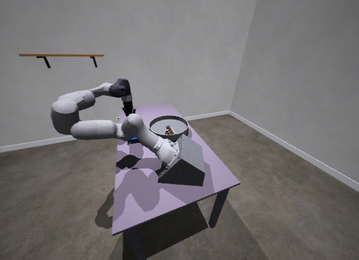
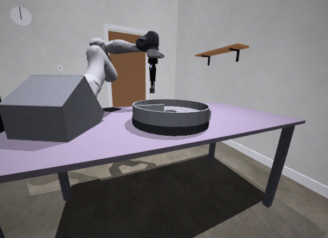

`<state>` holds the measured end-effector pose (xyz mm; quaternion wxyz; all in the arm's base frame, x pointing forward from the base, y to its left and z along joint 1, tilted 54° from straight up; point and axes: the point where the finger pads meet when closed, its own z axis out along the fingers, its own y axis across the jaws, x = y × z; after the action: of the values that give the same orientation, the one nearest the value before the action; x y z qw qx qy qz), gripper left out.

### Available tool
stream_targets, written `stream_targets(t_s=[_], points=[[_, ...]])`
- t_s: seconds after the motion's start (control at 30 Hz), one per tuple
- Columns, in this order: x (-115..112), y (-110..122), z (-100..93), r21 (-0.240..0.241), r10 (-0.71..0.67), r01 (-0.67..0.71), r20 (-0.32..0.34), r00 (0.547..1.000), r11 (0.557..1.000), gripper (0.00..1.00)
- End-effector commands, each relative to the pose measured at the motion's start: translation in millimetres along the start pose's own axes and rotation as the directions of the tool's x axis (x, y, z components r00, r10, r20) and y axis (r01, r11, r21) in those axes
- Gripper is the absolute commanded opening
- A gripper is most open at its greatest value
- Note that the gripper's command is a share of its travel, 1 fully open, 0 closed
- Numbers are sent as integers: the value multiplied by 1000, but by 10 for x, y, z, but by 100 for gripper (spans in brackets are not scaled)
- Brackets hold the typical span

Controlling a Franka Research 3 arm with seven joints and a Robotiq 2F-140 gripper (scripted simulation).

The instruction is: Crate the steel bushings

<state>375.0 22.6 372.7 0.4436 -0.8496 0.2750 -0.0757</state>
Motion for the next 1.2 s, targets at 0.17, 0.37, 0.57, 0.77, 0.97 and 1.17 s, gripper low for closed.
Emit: stream_targets(t_s=[0.17, 0.37, 0.57, 0.77, 0.97, 1.17], points=[[-5, -34, -3, 4, 4, -4, 1, 1000, 1000, 0], [-5, -34, -3, 4, 4, -4, 1, 1000, 1000, 0], [-5, -34, -3, 4, 4, -4, 1, 1000, 1000, 0], [-5, -34, -3, 4, 4, -4, 1, 1000, 1000, 0], [-5, -34, -3, 4, 4, -4, 1, 1000, 1000, 0], [-6, -34, 47, 4, 4, -4, 1, 1000, 1000, 0]])
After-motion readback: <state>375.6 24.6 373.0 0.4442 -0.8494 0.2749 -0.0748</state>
